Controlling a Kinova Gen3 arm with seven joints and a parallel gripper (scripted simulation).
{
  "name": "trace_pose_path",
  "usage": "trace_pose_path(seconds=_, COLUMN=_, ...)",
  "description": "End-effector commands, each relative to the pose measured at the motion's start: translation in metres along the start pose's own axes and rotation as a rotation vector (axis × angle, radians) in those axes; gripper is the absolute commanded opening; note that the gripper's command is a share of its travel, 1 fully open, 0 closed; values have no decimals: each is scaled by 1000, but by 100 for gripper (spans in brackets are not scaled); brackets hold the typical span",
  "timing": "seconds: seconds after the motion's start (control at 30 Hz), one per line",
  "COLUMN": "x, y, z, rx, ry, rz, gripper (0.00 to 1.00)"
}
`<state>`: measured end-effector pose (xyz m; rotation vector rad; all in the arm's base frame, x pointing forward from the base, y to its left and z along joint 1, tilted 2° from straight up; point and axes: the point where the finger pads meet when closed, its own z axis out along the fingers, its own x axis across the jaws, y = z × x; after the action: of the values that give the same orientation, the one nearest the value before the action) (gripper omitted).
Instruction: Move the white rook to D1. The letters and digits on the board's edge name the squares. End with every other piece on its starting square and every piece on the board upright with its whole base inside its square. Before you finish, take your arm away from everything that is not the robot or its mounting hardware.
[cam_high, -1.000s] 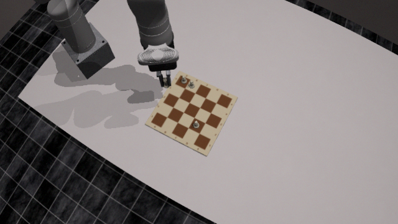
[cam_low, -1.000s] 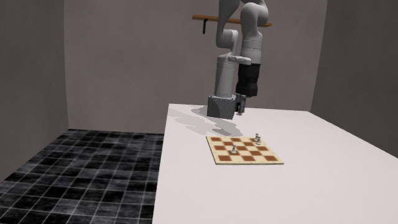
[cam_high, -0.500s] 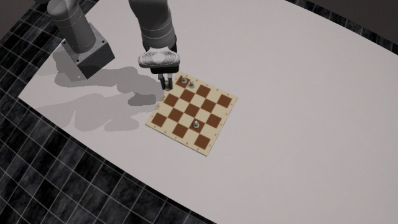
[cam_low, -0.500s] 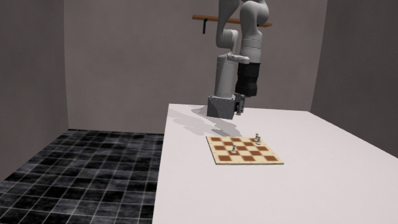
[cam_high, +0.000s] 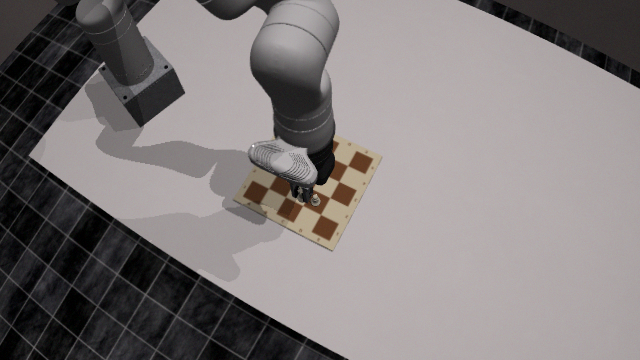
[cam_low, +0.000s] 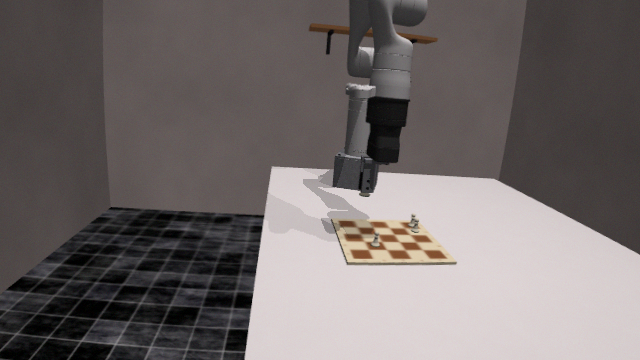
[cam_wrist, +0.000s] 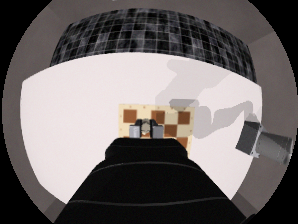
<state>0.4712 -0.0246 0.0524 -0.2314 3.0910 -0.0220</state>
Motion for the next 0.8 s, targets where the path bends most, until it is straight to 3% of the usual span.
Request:
trace_pose_path(seconds=0.0, x=-4, y=-4, z=4, rx=-3, ry=3, rz=16, gripper=0)
trace_pose_path(seconds=0.5, x=-4, y=-4, z=5, rx=-3, ry=3, rz=16, gripper=0)
trace_pose_path(seconds=0.77, x=-4, y=-4, z=24, rx=-3, ry=3, rz=16, gripper=0)
